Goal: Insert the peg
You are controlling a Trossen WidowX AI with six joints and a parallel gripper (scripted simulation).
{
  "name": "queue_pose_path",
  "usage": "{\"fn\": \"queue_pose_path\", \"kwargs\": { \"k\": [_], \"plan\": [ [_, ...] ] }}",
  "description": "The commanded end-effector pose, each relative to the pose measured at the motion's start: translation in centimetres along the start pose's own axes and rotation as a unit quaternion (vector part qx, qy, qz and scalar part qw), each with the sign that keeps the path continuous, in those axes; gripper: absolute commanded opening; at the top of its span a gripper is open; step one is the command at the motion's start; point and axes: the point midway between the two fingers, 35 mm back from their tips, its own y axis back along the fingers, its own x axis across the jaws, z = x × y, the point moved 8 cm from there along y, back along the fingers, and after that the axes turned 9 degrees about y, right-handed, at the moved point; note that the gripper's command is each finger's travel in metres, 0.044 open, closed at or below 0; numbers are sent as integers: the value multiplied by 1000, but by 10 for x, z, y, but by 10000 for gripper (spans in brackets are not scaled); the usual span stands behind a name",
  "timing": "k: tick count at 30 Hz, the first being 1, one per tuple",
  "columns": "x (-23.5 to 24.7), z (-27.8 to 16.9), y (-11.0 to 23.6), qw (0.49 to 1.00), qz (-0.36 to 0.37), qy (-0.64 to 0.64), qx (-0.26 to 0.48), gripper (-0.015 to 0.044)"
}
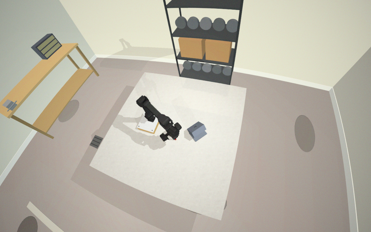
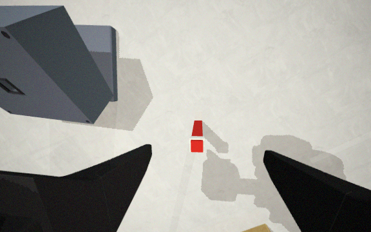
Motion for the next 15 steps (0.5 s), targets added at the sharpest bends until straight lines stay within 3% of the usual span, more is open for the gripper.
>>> {"fn": "queue_pose_path", "kwargs": {
  "k": [1, 15],
  "plan": [
    [10, -1, -4, 999, -8, 21, 23, 440],
    [10, 0, -16, 999, -8, 22, 24, 440]
  ]
}}
